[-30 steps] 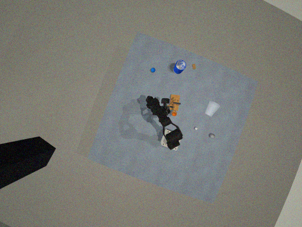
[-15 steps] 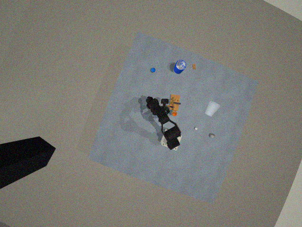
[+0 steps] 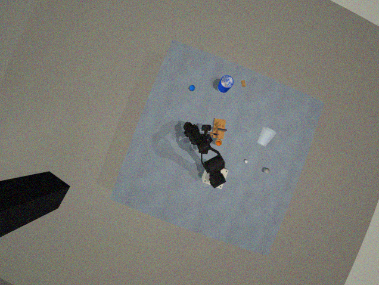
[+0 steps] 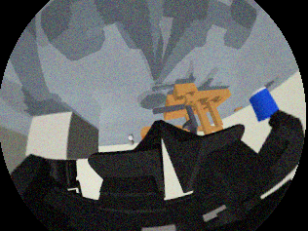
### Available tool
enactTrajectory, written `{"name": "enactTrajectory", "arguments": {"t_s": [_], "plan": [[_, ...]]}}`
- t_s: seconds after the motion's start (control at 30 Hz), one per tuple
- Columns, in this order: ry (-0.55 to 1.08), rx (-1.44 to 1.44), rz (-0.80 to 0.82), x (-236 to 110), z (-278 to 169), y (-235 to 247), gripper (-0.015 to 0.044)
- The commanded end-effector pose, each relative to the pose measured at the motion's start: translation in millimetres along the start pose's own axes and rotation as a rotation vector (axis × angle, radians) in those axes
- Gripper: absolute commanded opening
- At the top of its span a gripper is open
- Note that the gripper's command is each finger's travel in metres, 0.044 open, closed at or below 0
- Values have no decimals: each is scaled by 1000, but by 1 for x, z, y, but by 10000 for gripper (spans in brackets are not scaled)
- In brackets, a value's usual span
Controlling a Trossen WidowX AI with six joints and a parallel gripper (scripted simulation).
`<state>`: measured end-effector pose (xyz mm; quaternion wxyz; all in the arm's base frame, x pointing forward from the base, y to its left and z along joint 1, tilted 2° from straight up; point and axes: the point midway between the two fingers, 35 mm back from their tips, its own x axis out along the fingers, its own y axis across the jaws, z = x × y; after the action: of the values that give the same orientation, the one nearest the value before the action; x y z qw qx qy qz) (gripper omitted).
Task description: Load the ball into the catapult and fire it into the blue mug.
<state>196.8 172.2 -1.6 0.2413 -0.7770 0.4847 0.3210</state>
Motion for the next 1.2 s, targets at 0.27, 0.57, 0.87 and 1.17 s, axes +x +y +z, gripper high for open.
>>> {"name": "enactTrajectory", "arguments": {"t_s": [0.27,0.57,0.87,1.17], "plan": [[8,-10,1,17,12,4,0],[8,-10,1,28,24,4,0],[-6,3,-8,-90,-14,1,0],[-16,16,-9,-87,-12,-2,79]]}}
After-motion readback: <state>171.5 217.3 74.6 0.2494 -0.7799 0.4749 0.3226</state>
